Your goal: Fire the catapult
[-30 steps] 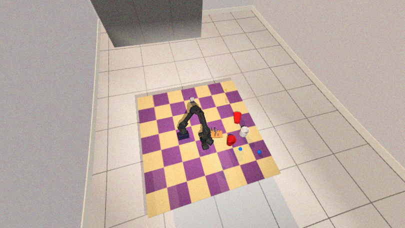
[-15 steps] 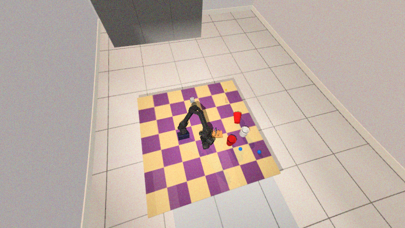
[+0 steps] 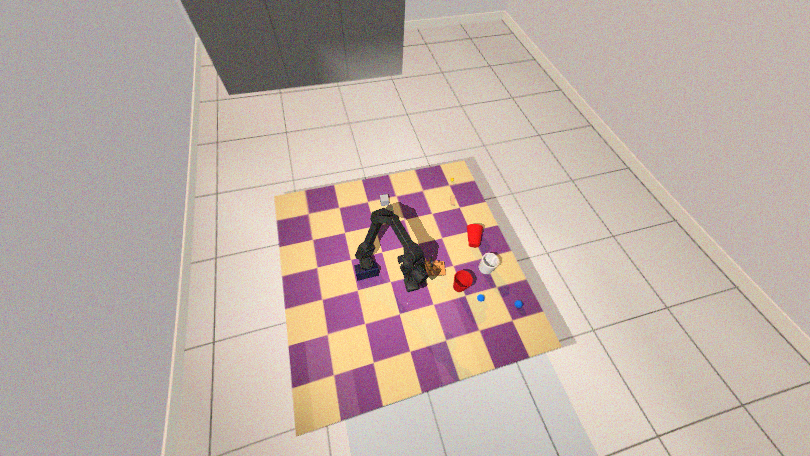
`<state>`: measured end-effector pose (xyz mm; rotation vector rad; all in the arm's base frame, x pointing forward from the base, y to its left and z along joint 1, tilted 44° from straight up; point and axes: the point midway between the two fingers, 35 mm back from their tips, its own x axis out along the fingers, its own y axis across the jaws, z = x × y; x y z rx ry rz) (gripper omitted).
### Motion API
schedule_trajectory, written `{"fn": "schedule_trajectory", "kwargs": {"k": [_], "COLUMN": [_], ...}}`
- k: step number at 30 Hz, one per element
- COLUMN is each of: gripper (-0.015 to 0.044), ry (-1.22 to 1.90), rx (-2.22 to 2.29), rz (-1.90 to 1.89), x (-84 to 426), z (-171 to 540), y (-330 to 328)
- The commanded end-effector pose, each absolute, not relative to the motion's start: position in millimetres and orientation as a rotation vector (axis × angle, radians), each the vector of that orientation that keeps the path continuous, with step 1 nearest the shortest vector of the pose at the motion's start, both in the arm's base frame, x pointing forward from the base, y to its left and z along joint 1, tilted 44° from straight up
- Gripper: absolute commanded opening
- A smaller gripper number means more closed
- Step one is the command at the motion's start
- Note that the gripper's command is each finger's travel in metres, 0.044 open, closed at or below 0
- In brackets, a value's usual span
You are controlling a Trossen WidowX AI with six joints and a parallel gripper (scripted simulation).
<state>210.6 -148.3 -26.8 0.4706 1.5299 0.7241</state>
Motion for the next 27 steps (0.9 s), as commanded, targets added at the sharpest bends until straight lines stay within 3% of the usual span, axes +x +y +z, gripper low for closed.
{"fn": "schedule_trajectory", "kwargs": {"k": [1,27], "gripper": [0.0000,0.0000], "ry": [1.533,1.917], "rx": [0.460,0.556], "rz": [0.727,0.707], "x": [210.0,274.4], "z": [-19.4,10.6], "y": [-152.8,-56.1]}}
